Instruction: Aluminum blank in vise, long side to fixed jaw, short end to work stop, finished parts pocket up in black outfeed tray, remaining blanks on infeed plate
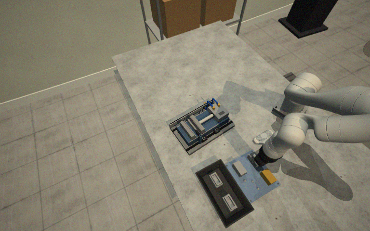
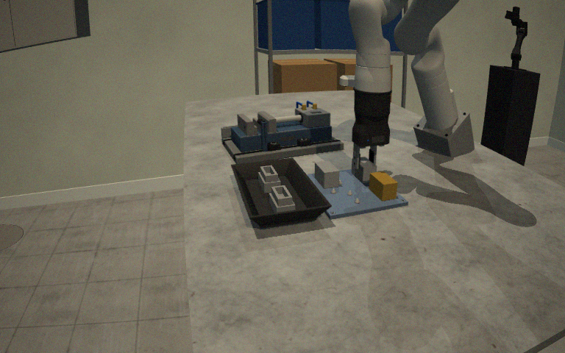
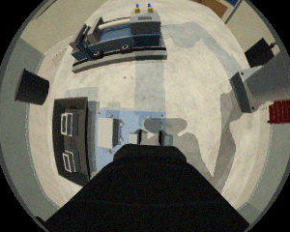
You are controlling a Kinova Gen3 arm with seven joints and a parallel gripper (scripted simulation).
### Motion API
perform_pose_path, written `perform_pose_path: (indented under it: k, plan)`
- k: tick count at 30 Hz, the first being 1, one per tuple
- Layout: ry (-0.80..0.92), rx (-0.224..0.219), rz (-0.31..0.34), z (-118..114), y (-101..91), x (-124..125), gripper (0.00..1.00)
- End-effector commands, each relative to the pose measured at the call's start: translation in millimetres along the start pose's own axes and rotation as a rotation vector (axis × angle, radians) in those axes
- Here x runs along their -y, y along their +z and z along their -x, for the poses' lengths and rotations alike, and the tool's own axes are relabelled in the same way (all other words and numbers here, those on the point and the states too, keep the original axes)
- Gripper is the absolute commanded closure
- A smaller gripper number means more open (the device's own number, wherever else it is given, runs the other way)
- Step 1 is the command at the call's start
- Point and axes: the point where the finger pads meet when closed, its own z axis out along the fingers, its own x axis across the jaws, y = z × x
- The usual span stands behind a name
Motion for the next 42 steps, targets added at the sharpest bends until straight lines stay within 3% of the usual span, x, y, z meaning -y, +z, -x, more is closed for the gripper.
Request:
perform_pose_path:
  k: [1,28,42]
  plan:
    - [0.0,0.0,0.001,0,-0.1,0,1.0]
    - [0.0,0.001,0.001,0,-1.3,0,1.0]
    - [-0.005,0.013,0.026,0,-29.8,1,1.0]
